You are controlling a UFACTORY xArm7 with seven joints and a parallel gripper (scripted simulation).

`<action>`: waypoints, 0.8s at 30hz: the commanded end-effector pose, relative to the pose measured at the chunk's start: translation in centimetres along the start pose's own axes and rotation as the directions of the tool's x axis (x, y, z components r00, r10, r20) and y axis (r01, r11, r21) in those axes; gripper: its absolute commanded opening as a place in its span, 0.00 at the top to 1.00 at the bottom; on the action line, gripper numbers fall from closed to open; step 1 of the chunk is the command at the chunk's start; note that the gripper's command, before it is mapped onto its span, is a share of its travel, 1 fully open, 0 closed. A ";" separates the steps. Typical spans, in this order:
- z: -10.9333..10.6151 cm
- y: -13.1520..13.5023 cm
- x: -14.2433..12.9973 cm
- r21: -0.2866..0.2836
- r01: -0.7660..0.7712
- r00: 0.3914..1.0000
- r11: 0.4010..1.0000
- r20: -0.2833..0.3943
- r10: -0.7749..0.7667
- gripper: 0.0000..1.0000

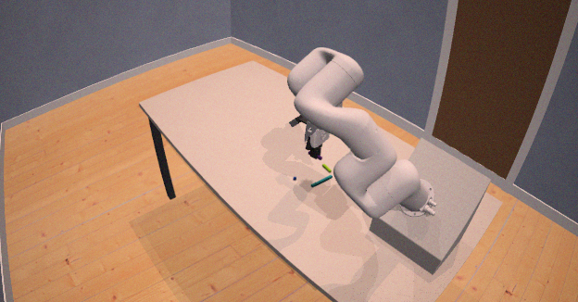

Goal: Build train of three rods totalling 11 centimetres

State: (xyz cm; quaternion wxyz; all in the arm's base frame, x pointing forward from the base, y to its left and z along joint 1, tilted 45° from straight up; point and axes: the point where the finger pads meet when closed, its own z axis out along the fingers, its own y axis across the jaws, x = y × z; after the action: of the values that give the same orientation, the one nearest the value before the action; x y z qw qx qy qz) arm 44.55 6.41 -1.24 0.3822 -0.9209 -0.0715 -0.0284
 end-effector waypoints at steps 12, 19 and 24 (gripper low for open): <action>-0.2 8.5 -2.8 -0.003 -0.478 0.878 0.878 0.002 0.478 0.96; -0.2 11.3 -4.3 -0.004 -0.621 0.784 0.784 0.002 0.621 0.96; -0.2 11.3 -4.3 -0.004 -0.622 0.783 0.783 0.002 0.622 0.96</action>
State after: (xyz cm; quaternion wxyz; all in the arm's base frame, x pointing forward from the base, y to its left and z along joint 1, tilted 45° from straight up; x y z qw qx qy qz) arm 41.86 -1.74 -9.37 0.3704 -0.8949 0.2285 0.0984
